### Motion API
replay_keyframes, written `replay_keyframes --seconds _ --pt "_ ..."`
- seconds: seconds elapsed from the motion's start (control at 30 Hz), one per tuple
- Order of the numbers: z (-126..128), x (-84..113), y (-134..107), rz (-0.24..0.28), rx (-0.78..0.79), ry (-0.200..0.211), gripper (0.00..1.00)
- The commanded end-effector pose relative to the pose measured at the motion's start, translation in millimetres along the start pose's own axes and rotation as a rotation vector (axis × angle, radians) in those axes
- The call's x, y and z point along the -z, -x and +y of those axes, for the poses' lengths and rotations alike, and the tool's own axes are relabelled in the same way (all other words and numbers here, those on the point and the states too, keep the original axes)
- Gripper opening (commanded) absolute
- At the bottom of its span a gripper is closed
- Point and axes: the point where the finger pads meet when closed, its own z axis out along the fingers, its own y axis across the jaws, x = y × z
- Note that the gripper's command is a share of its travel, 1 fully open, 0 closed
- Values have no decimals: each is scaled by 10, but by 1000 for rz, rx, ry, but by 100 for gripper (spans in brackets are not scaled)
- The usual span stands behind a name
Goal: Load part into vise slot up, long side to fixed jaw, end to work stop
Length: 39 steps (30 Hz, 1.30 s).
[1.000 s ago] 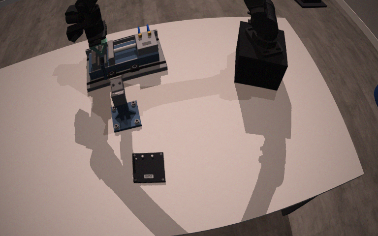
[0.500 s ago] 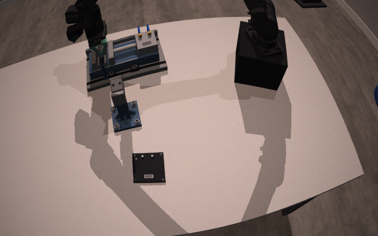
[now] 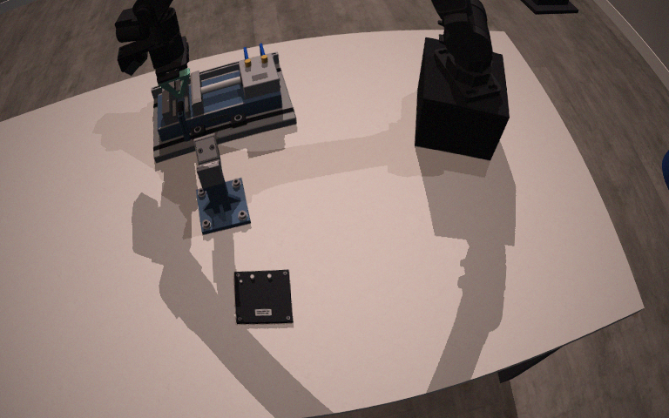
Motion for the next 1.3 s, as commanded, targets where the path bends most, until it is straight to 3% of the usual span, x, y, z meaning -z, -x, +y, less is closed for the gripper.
replay_keyframes --seconds 0.0,1.27 --pt "31 122 207 -52 13 -21 0" --pt "53 95 147 -43 11 -17 0"
